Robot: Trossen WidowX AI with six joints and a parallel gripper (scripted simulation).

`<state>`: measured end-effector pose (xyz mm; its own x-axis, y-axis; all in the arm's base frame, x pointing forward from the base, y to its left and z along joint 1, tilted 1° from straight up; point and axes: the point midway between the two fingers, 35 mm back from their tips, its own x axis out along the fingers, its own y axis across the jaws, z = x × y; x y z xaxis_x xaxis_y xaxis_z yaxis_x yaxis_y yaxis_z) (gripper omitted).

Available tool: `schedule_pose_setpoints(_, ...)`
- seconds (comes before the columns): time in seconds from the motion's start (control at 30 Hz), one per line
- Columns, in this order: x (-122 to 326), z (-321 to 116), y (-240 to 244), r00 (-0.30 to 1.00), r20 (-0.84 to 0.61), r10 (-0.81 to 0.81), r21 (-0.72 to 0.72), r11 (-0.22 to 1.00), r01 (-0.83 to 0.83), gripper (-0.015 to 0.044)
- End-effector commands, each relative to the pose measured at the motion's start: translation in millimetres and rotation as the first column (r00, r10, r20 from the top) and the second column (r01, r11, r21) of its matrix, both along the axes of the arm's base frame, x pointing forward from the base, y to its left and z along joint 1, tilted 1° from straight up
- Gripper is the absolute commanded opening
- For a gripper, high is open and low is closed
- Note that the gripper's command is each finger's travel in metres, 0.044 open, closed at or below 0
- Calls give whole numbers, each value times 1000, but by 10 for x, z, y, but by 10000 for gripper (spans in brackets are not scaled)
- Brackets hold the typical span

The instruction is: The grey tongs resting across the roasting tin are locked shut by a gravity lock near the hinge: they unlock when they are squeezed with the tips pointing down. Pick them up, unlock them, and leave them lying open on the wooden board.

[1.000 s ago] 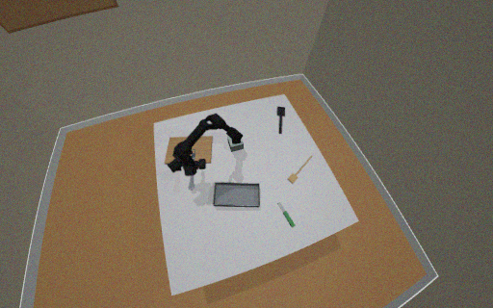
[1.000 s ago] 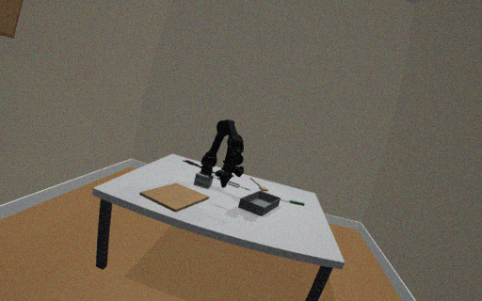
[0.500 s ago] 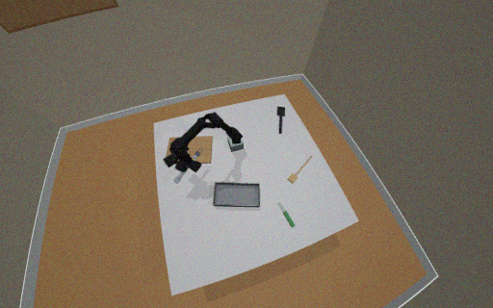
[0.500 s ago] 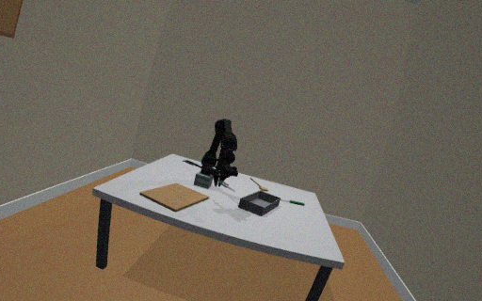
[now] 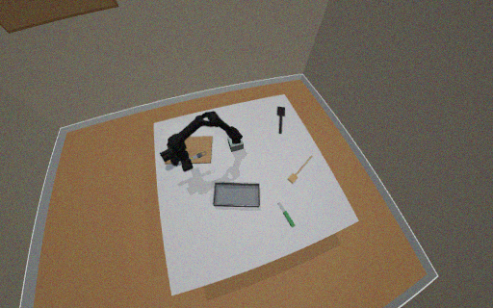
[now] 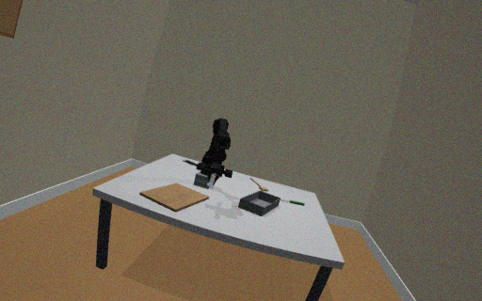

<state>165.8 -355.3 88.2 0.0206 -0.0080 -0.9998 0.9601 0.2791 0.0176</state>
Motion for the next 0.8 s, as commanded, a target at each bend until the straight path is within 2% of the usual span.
schedule_pose_setpoints(0.0, -73, 32, -63, 990, 2, -143, -8, 990, 143, -150)
schedule_pose_setpoints(0.37, -314, 31, -179, 830, 5, -558, 0, 830, 558, -150)
schedule_pose_setpoints(0.77, -586, 28, -284, 471, 5, -882, 10, 471, 882, -150)
